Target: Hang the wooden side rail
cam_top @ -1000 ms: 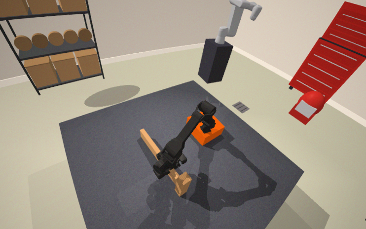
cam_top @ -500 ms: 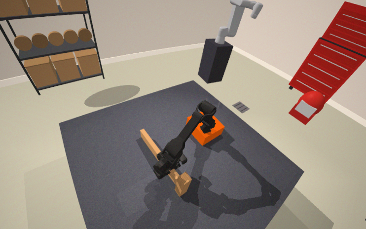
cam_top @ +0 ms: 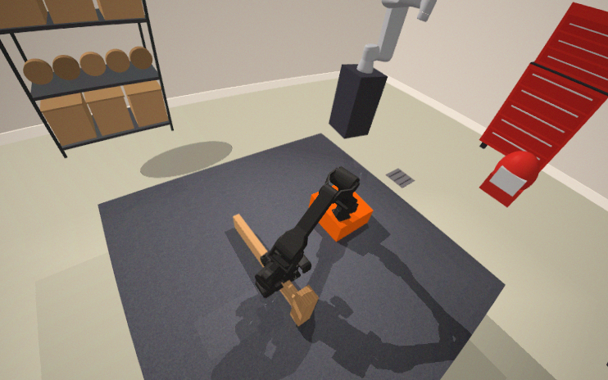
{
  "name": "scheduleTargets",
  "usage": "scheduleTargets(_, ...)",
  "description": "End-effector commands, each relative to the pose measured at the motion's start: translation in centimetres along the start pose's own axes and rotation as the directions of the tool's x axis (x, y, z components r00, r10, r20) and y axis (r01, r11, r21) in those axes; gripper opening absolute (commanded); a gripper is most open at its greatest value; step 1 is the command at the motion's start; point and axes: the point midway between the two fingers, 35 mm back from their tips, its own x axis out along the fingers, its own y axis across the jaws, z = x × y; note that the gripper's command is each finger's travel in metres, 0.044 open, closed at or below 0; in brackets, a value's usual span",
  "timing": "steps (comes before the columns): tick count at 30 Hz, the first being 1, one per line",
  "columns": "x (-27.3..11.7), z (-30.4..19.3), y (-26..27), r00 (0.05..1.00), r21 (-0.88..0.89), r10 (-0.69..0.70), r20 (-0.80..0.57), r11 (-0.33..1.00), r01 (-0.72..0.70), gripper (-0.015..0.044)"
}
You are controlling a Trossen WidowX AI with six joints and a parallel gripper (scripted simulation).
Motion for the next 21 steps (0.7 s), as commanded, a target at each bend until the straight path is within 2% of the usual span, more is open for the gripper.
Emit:
scheduleTargets(1, -0.42, -0.16, 0.42, 1.000, 0.002, 0.013, -0.001, 1.000, -0.013, 0.0000)
scheduleTargets(21, -0.20, -0.39, 0.34, 1.000, 0.002, 0.013, -0.001, 1.000, -0.013, 0.0000)
